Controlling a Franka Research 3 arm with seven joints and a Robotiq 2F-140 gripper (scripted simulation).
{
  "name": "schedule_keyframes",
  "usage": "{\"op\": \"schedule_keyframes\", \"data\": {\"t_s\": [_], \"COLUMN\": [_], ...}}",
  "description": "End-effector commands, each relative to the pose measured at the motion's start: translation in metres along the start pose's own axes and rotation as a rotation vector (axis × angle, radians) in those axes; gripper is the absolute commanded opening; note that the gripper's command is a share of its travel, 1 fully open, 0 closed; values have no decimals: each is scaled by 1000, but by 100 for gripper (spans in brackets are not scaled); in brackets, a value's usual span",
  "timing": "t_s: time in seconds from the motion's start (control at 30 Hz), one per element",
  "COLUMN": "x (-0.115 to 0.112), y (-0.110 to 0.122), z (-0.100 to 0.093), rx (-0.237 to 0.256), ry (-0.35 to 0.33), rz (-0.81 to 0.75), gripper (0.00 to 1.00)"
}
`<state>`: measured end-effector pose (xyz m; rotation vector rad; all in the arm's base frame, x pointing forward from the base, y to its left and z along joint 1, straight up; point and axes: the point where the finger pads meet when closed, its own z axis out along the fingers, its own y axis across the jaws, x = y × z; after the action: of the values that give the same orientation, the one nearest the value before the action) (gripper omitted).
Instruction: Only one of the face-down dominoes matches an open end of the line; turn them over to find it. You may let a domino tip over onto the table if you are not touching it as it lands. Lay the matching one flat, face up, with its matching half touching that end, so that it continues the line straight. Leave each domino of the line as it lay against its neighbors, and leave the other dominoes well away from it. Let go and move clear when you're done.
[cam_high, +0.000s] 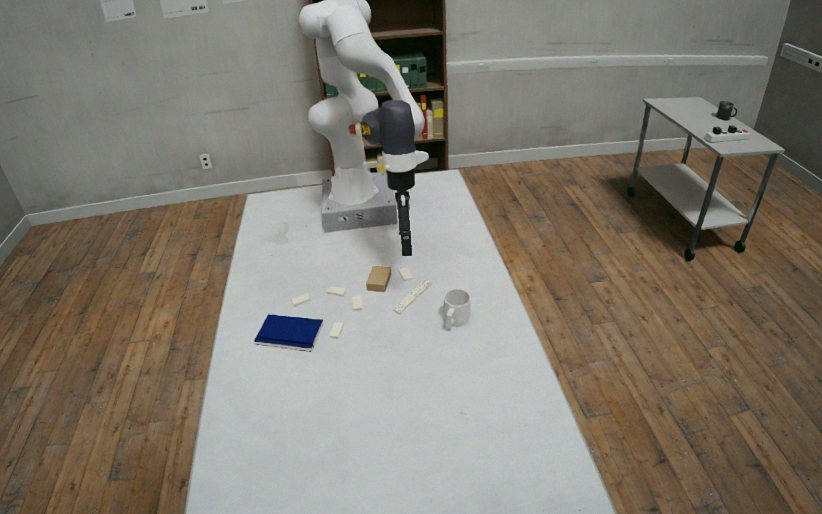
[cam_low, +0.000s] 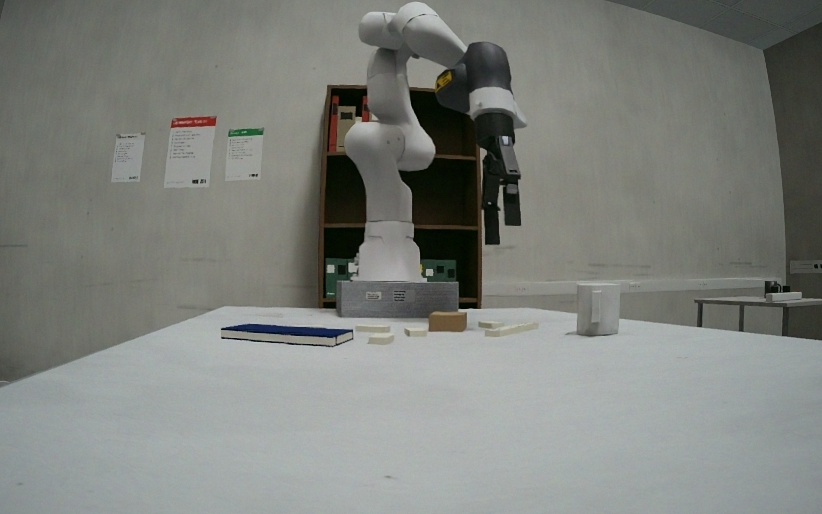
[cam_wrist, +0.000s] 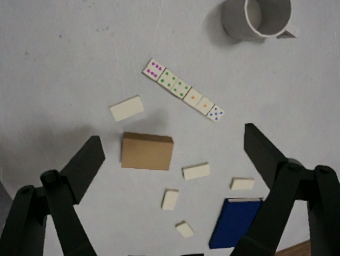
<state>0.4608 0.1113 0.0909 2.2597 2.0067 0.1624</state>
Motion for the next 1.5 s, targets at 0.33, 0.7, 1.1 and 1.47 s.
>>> {"op": "schedule_keyframes", "data": {"t_s": [0.33,0.7,1.1,1.47], "x": [-4,-4,-4,-4], "y": [-49,-56,-56,-56], "z": [18,20,20,20], "rx": [143,161,161,161], "ry": [18,21,21,21], "rz": [-230,-251,-251,-251], "gripper": [100,100,100,100]}}
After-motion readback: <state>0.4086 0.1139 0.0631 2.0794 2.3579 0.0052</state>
